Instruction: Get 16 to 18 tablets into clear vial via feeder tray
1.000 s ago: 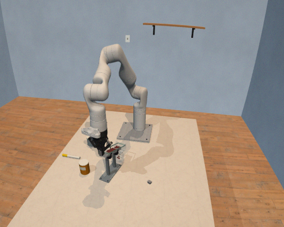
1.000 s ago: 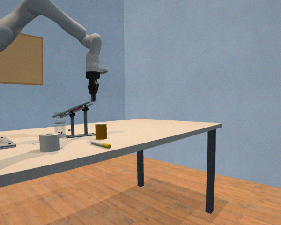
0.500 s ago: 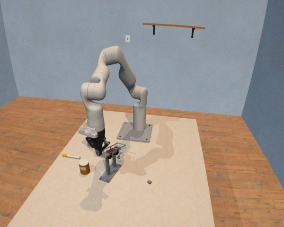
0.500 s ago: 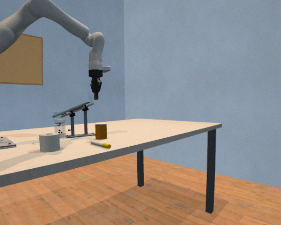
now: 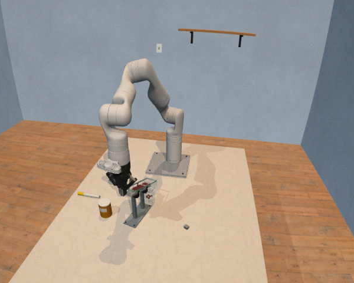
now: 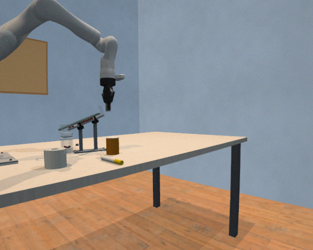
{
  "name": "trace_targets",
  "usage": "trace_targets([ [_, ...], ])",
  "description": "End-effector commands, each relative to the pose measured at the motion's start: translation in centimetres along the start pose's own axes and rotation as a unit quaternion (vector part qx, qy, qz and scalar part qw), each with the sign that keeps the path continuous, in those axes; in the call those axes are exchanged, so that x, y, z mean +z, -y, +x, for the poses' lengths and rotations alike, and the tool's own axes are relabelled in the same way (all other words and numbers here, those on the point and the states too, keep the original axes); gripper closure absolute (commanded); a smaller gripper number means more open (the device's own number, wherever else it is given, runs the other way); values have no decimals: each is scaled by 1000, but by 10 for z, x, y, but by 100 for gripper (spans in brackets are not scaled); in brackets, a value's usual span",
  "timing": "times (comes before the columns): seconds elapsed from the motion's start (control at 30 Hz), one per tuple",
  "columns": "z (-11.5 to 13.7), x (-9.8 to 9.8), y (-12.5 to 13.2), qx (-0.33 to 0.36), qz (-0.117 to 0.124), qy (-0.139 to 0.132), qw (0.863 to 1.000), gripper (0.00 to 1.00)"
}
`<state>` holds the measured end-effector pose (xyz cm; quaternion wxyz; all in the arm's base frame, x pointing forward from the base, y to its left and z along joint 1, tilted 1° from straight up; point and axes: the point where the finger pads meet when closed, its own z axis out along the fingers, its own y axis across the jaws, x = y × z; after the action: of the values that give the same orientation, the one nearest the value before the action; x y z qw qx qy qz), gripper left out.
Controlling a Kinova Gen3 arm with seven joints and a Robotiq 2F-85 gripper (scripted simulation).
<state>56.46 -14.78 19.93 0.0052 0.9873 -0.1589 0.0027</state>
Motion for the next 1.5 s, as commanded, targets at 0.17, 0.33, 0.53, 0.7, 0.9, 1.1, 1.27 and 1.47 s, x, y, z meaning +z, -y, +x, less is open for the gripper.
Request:
trace_targets([
  [0.17,0,-1,0,0,0,-1,1000,100],
  [0.33,0,-1,0,0,0,-1,1000,100],
  [0.53,0,-1,0,0,0,-1,1000,100],
  [0.7,-2,0,0,0,0,-1,1000,100],
  [0.9,-6,2,0,0,0,-1,1000,100],
  [1.1,-18,6,0,0,0,-1,1000,100],
  [1.27,-23,8,0,0,0,-1,1000,100],
  [1.47,-23,8,0,0,0,-1,1000,100],
])
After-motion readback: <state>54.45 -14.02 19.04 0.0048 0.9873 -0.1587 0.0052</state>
